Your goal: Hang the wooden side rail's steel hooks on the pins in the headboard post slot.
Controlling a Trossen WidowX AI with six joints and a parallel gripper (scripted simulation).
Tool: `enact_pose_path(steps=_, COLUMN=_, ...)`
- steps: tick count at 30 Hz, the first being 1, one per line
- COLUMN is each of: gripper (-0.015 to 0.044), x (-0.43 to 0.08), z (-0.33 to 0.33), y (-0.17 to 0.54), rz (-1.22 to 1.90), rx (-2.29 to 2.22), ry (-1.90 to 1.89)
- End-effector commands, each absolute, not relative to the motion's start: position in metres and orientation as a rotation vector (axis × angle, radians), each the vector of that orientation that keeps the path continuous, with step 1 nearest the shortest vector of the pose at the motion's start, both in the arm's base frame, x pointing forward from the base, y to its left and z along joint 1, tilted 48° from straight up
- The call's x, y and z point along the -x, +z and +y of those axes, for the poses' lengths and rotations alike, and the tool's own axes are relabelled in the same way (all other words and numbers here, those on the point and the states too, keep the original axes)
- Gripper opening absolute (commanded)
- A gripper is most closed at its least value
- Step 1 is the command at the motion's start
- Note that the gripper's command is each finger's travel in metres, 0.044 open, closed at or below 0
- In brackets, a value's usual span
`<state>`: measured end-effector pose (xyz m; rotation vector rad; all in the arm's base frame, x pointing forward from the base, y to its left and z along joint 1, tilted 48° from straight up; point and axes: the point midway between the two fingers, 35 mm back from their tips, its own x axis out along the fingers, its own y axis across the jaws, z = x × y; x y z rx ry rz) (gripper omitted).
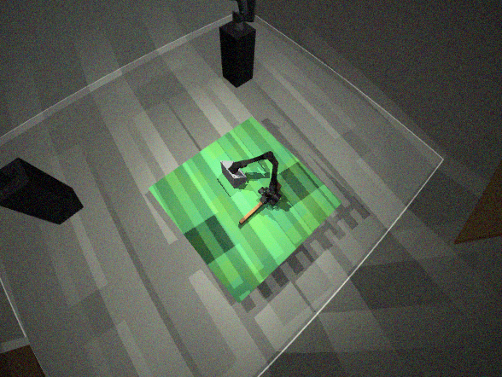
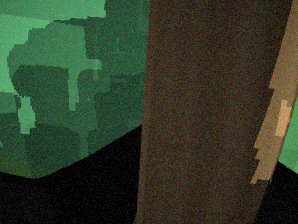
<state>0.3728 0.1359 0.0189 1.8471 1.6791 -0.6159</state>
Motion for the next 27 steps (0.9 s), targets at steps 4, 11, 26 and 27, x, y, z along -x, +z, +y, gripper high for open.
enact_pose_path(steps=4, gripper=0.0, x=-0.375, z=0.135, y=0.019, rz=1.674, rx=-1.853, ry=-0.606)
enact_pose_path(steps=11, gripper=0.0105, x=-0.373, z=0.136, y=0.019, rz=1.679, rx=-1.85, ry=-0.616)
enact_pose_path(steps=26, gripper=0.044, x=-0.368, z=0.106, y=0.045, rz=1.673, rx=-1.852, ry=-0.607)
enact_pose_path(steps=27, gripper=0.044, x=-0.368, z=0.106, y=0.045, rz=1.673, rx=-1.852, ry=-0.607)
